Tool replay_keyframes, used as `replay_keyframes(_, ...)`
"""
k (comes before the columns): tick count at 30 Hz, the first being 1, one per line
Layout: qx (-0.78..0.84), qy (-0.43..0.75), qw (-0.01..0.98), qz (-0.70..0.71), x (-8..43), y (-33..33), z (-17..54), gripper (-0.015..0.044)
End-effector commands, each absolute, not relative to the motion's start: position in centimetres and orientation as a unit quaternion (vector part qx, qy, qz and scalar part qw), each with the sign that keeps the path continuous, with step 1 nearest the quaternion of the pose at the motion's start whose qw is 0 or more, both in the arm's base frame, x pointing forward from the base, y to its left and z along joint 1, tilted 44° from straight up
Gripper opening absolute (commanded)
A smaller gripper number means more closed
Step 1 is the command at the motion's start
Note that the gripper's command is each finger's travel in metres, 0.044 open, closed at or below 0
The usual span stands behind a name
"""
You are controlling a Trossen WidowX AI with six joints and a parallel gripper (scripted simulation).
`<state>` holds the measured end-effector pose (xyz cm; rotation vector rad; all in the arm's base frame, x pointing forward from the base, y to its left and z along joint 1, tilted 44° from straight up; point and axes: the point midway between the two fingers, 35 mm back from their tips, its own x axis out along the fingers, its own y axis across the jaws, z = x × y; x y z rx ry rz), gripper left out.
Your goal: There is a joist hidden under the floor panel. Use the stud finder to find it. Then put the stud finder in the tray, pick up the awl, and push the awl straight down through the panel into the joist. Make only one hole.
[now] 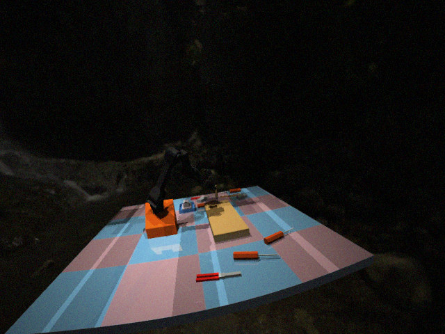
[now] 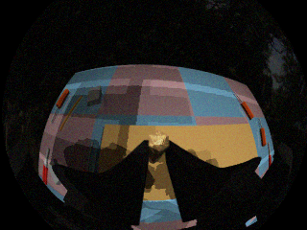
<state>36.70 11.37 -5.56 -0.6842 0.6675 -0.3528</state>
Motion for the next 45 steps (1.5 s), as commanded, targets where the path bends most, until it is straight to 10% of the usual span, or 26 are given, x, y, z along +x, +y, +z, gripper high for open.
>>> replay_keyframes(1,-0.331,0.323,0.871,-0.166,36.5,11.0,-6.0,0.0000)
replay_keyframes(45,-0.332,0.322,0.871,-0.167,36.3,8.7,-8.4,0.0000)
